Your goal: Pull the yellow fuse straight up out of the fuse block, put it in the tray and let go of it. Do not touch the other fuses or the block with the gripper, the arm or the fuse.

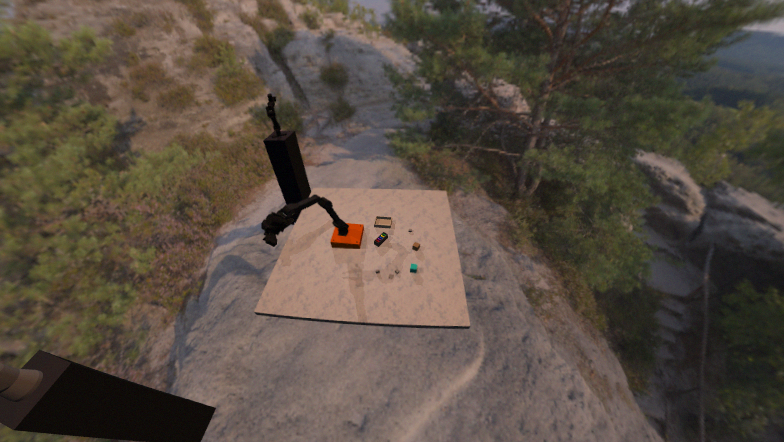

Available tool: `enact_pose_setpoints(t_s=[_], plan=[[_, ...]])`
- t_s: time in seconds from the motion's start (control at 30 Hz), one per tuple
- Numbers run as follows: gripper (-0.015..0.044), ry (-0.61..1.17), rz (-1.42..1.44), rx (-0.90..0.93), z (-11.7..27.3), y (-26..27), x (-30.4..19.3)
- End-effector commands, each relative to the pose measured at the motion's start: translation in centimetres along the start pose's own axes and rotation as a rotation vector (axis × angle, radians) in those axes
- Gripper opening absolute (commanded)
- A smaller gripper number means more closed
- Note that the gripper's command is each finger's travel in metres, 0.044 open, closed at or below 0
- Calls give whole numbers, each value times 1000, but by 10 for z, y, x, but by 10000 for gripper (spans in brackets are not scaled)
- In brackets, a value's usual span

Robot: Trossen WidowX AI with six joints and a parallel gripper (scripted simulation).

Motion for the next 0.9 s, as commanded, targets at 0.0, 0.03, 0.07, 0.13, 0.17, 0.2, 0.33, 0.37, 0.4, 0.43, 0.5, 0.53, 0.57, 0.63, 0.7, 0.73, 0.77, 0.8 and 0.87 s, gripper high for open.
enact_pose_setpoints(t_s=[0.0, 0.03, 0.07, 0.13, 0.17, 0.2, 0.33, 0.37, 0.4, 0.43, 0.5, 0.53, 0.57, 0.63, 0.7, 0.73, 0.77, 0.8, 0.87], plan=[[136, 1, 12, 6, 1, 2, -1], [110, 5, 47, 22, 5, 8, -5], [84, 10, 106, 50, 12, 18, -11], [71, 17, 250, 118, 29, 41, -27], [71, 18, 323, 152, 38, 52, -35], [71, 18, 395, 186, 47, 62, -44], [71, 4, 685, 323, 86, 98, -81], [71, -3, 757, 359, 96, 106, -91], [71, -12, 829, 394, 107, 113, -102], [71, -22, 901, 429, 117, 120, -112], [71, -46, 1045, 499, 138, 132, -133], [71, -60, 1116, 534, 149, 137, -144], [71, -76, 1188, 569, 160, 141, -155], [71, -113, 1330, 638, 182, 148, -177], [71, -146, 1459, 718, 204, 150, -200], [71, -164, 1523, 759, 215, 151, -212], [71, -184, 1587, 799, 226, 150, -223], [71, -204, 1645, 836, 236, 149, -234], [71, -234, 1731, 891, 251, 147, -249]])
Point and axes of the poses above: the point midway between the two fingers, 35 mm back from their tips, its own z axis back along the fingers, its own y axis across the jaws, x = y × z, the point moved 7 cm from there along z, back along the fingers
